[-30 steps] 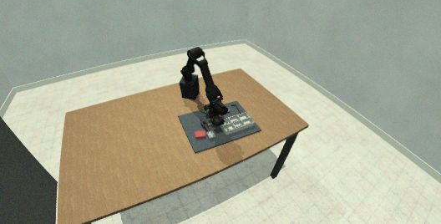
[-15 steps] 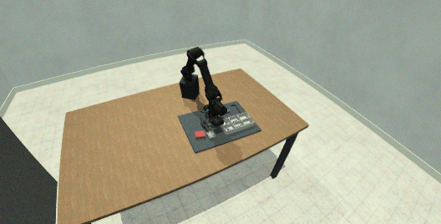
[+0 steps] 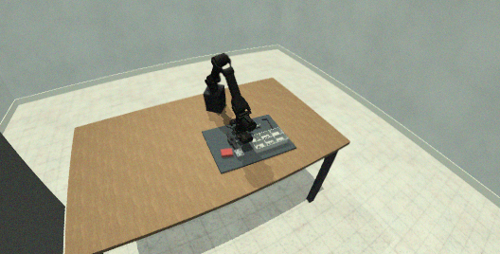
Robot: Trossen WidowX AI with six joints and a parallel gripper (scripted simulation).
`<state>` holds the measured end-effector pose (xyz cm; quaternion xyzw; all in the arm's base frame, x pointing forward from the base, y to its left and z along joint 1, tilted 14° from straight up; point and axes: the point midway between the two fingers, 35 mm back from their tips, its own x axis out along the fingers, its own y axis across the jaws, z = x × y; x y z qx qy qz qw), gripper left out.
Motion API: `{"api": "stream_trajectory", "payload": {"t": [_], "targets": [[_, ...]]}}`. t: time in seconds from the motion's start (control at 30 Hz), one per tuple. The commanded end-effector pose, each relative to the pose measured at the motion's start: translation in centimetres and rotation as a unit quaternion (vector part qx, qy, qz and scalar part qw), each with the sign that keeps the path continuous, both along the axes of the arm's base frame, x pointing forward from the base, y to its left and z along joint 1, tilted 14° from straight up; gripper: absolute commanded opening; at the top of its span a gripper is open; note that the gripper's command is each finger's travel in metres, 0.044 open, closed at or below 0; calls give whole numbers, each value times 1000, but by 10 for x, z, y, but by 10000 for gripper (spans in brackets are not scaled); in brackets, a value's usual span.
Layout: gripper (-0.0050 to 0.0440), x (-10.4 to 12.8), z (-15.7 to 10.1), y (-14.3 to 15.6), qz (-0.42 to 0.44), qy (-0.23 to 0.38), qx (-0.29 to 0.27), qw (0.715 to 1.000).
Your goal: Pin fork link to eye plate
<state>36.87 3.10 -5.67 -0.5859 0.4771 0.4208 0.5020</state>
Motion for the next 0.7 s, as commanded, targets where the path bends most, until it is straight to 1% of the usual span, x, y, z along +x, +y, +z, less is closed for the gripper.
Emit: {"api": "stream_trajectory", "payload": {"t": [0.0,0.67], "targets": [[0,1,1,-8,-6,-1,-6,1000],[0,1,2,-16,-6,-1,-6,1000]]}}
